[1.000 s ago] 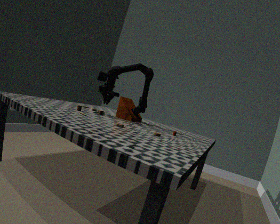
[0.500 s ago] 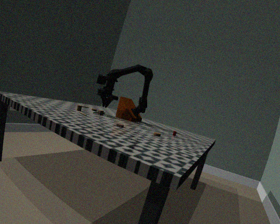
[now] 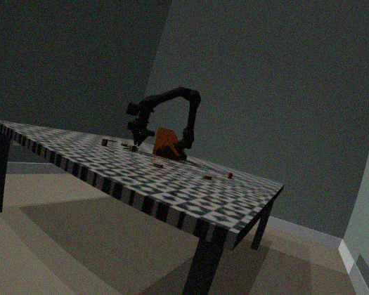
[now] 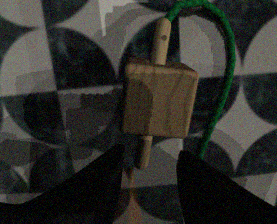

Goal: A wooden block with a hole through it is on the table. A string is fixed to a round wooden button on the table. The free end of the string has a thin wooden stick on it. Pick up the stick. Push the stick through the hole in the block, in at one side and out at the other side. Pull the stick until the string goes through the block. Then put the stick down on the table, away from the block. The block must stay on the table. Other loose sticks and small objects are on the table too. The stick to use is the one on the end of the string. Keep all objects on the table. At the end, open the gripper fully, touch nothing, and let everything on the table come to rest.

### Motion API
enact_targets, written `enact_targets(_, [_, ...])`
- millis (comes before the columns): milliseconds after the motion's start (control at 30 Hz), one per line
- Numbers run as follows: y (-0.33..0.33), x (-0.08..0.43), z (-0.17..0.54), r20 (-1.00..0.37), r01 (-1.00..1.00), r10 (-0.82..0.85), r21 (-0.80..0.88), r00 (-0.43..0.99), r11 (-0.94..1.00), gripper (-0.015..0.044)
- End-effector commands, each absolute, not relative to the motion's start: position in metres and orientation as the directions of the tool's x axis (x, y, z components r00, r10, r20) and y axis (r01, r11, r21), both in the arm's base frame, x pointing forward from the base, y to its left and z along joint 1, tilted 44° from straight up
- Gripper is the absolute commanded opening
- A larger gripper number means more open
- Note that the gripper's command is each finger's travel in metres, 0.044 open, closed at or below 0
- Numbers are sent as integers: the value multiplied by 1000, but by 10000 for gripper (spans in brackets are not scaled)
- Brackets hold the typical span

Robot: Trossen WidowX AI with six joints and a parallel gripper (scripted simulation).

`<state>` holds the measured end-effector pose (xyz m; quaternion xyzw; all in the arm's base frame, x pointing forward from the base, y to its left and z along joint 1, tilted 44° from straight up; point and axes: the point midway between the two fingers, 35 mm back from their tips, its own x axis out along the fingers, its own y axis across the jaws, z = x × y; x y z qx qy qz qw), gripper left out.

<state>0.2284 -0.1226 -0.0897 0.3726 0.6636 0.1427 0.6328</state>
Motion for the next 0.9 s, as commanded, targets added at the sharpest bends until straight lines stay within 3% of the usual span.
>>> enact_targets(0, [-115,227,-95,-726,322,683,666,76,673,123])
enact_targets(600, [-103,227,-106,-725,321,685,668,76,672,123])
enact_targets(767, [-105,227,-105,-729,315,681,665,73,677,0])
enact_targets(867, [-105,227,-105,-729,315,681,665,73,677,0])
